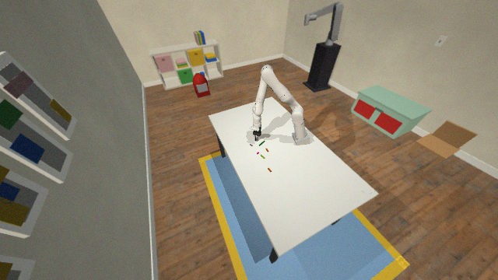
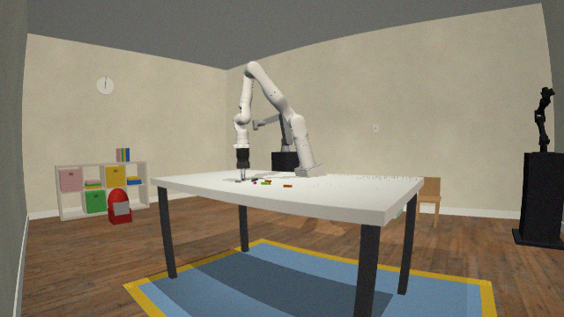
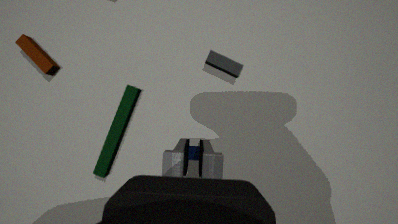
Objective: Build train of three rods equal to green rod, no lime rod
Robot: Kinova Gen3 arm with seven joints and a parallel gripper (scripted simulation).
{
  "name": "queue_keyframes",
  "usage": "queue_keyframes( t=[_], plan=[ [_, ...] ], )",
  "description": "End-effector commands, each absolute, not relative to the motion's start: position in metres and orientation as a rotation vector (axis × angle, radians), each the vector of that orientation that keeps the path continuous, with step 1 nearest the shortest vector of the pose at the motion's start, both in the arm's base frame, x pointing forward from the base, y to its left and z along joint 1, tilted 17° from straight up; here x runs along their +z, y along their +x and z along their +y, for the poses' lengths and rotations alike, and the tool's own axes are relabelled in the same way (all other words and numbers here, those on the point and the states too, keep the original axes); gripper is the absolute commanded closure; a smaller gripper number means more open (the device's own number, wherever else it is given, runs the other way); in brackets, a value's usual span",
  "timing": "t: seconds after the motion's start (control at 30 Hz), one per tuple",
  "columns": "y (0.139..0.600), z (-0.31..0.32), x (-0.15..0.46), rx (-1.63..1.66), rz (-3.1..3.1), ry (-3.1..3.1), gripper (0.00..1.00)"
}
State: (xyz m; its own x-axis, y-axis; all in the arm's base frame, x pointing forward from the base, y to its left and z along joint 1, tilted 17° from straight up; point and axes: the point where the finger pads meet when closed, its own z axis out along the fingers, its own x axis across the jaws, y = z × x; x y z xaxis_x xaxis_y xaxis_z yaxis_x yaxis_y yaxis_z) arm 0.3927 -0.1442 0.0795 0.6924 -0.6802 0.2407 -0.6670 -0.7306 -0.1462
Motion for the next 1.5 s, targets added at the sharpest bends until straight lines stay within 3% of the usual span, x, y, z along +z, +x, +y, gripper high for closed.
queue_keyframes(
  t=[0.0, 0.93, 1.47],
  plan=[
    [0.393, -0.146, 0.085, -0.444, 1.138, -2.844, 0.76],
    [0.369, -0.141, 0.165, -0.444, 1.138, -2.844, 0.76],
    [0.367, -0.140, 0.174, -0.443, 1.138, -2.844, 0.76]
  ],
)
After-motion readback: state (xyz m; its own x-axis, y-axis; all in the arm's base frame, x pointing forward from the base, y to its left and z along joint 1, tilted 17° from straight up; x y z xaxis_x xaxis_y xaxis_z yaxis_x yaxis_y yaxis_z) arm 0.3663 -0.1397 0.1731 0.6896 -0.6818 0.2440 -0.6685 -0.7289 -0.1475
